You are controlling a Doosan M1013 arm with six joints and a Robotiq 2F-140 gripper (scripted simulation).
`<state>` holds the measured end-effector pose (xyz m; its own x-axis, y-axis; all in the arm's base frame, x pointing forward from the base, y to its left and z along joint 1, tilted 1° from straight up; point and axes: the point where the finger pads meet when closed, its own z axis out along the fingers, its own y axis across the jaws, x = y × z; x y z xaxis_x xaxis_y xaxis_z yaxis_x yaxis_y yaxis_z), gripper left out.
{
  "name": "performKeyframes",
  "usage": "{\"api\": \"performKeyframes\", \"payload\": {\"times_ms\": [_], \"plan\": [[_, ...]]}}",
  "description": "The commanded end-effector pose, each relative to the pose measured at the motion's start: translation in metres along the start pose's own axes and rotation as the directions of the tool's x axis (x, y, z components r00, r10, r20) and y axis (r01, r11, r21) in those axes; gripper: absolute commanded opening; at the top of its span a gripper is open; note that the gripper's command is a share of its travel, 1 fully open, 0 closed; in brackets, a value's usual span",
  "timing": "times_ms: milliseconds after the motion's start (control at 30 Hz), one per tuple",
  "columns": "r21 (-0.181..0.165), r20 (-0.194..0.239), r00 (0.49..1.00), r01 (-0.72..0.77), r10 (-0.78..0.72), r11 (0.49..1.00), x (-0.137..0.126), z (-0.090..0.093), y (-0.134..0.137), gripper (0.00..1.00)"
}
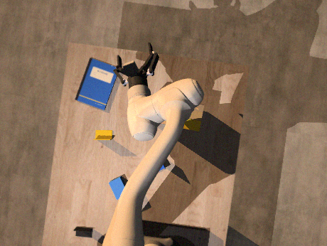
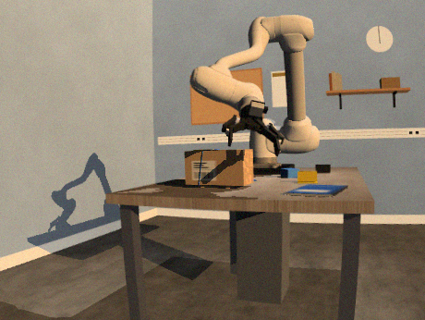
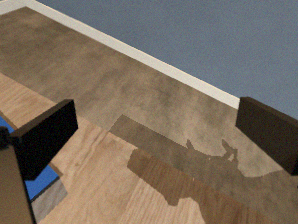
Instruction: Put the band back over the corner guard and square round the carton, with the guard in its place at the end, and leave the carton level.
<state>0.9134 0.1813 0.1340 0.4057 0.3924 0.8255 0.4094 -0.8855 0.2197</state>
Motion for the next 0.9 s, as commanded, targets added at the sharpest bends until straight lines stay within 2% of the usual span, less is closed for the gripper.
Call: {"api": "performKeyframes", "payload": {"times_ms": [0, 633, 767, 867], "plan": [[0.000, -0.001, 1.000, 0.000, 0.000, 1.000, 0.001, 0.000, 0.000, 1.00], [0.001, -0.003, 1.000, 0.000, 0.000, 1.000, 0.002, 0.000, 0.000, 1.00], [0.011, -0.025, 1.000, -0.007, 0.007, 1.000, 0.014, -0.002, 0.000, 1.00], [0.035, -0.063, 0.998, -0.018, 0.020, 0.999, 0.034, -0.006, -0.002, 1.00]]}}
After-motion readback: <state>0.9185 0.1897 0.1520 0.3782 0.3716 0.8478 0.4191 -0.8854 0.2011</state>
